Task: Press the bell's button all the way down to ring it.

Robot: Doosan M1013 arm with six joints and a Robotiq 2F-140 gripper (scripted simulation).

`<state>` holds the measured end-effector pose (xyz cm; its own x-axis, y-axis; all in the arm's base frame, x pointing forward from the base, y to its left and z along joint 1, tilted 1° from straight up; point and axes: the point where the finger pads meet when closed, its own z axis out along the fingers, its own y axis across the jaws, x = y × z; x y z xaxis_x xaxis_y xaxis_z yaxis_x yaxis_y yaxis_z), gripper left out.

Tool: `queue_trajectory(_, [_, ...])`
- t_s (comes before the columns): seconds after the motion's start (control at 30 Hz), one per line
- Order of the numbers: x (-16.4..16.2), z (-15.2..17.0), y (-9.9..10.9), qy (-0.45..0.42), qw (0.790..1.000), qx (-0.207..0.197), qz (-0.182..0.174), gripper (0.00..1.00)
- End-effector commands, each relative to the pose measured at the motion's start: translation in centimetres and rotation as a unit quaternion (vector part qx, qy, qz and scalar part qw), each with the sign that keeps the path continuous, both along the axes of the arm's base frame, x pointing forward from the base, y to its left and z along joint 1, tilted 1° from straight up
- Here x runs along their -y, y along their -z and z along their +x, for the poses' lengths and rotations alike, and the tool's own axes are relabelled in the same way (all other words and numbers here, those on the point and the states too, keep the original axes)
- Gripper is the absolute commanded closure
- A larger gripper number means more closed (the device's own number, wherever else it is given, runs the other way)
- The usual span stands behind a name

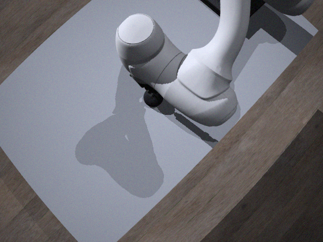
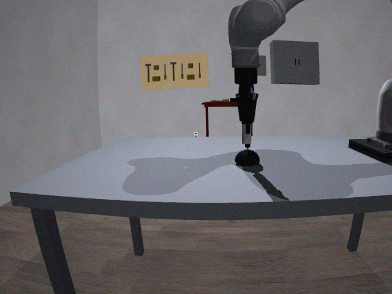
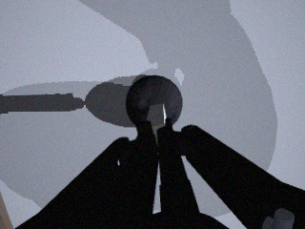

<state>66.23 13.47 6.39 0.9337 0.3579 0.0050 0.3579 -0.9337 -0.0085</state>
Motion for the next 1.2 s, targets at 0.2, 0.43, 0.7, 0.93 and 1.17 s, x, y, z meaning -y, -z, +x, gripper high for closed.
queue_trajectory(0.2, [0.0,0.0,-1.8,0.0,1.0,0.0,0.0,1.0])
queue_trajectory(0.43, [0.0,0.0,-3.3,0.0,1.0,0.0,0.0,1.0])
queue_trajectory(0.7, [0.1,0.0,-5.4,0.0,1.0,0.0,0.0,1.0])
queue_trajectory(0.93, [0.1,0.0,-6.1,0.0,1.0,0.0,0.0,1.0])
queue_trajectory(1.17, [0.1,0.0,-6.4,0.0,1.0,0.0,0.0,1.0])
